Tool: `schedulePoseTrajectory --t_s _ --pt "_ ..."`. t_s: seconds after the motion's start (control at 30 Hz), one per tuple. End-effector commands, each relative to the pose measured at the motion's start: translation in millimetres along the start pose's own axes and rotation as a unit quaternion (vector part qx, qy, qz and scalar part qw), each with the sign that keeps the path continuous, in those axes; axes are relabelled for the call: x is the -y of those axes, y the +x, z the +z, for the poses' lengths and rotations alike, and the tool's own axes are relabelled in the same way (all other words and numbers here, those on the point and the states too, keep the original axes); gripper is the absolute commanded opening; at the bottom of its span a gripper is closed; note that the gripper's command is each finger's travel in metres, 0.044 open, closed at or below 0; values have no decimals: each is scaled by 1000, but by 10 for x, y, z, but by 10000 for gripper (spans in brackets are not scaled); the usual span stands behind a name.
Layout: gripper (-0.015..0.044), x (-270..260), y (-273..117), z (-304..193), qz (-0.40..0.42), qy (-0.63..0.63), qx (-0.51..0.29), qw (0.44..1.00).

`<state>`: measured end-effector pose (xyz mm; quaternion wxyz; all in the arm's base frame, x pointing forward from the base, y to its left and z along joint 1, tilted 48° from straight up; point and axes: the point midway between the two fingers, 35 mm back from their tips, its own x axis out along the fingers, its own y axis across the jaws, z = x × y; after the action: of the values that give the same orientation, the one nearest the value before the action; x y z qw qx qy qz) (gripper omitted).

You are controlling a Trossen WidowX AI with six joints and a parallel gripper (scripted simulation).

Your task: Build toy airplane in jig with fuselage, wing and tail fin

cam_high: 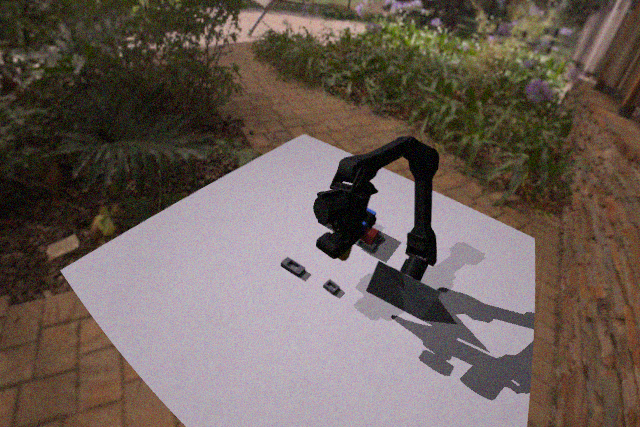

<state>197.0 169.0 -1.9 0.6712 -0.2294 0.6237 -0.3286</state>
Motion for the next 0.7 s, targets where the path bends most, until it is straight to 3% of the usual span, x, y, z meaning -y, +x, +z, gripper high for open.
schedulePoseTrajectory --t_s 0.0,0.67 --pt "0 57 -16 110 5 -2 0 1000" --pt "0 359 12 536 25 -6 -6 1000"
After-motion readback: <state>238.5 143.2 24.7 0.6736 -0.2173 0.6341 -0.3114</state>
